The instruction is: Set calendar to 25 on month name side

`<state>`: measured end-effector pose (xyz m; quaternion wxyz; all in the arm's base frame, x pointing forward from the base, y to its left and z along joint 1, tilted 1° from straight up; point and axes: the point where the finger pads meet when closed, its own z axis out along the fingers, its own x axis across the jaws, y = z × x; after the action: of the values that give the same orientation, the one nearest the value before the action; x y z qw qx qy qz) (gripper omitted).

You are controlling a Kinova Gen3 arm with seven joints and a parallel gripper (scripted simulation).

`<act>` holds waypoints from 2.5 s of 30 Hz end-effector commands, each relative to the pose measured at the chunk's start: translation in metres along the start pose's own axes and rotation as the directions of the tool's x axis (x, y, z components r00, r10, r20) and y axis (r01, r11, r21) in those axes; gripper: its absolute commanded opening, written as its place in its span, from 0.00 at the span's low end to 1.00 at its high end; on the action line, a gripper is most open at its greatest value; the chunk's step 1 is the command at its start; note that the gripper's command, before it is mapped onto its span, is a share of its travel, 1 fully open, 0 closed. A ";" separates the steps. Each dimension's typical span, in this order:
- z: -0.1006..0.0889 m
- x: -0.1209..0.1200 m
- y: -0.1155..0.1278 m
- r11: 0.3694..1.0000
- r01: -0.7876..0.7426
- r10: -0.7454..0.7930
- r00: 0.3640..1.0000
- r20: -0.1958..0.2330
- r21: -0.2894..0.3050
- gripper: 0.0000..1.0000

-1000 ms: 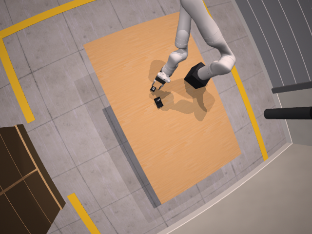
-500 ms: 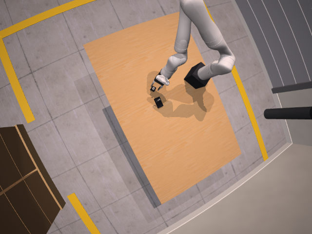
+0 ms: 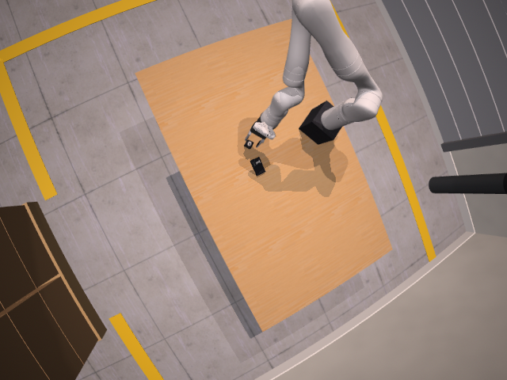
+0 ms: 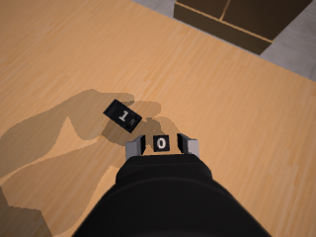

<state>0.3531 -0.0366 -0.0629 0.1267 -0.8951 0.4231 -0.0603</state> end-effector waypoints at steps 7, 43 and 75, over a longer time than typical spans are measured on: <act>0.000 0.000 0.001 1.000 0.004 -0.004 1.000 0.000 -0.012 1.00; 0.005 -0.001 0.018 0.985 0.015 -0.013 1.000 0.014 -0.173 1.00; 0.001 0.000 0.002 0.969 0.005 -0.005 1.000 0.003 -0.249 1.00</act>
<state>0.3500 -0.0381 -0.0653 0.0140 -0.9047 0.4257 -0.0046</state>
